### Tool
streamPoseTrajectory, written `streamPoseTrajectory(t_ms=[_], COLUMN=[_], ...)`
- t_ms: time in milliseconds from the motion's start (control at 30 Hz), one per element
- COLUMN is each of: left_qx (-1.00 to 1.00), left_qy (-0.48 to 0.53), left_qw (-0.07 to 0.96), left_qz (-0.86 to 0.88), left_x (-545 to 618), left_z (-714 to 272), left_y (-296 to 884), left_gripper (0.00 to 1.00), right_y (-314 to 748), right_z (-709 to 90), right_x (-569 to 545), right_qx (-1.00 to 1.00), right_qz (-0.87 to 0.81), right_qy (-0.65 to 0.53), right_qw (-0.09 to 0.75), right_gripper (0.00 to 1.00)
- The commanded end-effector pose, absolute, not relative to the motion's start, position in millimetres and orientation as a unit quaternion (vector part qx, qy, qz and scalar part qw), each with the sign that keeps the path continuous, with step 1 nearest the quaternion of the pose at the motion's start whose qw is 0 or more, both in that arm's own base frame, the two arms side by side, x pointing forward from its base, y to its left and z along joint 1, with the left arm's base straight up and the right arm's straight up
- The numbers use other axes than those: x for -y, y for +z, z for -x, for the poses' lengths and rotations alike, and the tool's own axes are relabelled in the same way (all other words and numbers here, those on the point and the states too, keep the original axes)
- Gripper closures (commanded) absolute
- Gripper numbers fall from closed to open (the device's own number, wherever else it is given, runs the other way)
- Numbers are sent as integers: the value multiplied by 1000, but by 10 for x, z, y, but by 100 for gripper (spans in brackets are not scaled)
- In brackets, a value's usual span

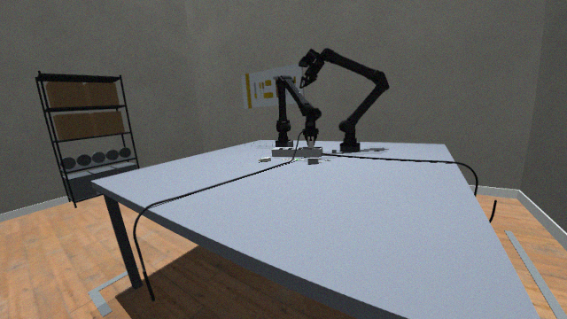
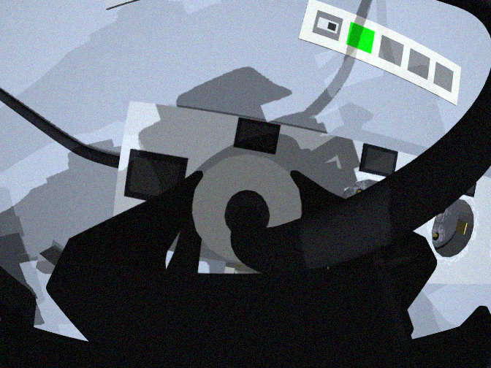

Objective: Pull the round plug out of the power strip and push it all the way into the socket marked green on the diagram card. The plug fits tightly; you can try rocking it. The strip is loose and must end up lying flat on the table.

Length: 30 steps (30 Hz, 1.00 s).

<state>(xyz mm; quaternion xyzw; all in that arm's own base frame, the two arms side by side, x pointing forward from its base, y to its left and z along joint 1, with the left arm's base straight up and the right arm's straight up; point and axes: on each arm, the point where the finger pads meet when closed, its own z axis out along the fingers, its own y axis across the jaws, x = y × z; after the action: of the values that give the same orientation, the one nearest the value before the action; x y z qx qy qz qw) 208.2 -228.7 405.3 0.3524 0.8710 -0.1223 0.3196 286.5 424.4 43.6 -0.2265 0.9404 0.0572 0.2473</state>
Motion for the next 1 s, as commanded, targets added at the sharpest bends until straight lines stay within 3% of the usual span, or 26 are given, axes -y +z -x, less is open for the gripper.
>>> streamPoseTrajectory(t_ms=[0,167,267,967], left_qx=[-860,-860,-860,-860], left_qy=[-141,-141,-141,-141], left_qw=[350,350,350,350], left_qz=[-343,-343,-343,-343], left_x=[2303,2303,2303,2303], left_z=[-2059,-2059,-2059,-2059], left_y=[4436,4436,4436,4436], left_gripper=[0,0,0,0], right_y=[552,552,552,723], right_z=[-2986,-2985,-2986,-2604], right_x=[-4362,-4363,-4362,-4205], right_qx=[-940,-939,-939,-941], right_qz=[224,228,228,228], right_qy=[57,56,56,53], right_qw=[252,253,253,244], right_gripper=[67,67,37,37])
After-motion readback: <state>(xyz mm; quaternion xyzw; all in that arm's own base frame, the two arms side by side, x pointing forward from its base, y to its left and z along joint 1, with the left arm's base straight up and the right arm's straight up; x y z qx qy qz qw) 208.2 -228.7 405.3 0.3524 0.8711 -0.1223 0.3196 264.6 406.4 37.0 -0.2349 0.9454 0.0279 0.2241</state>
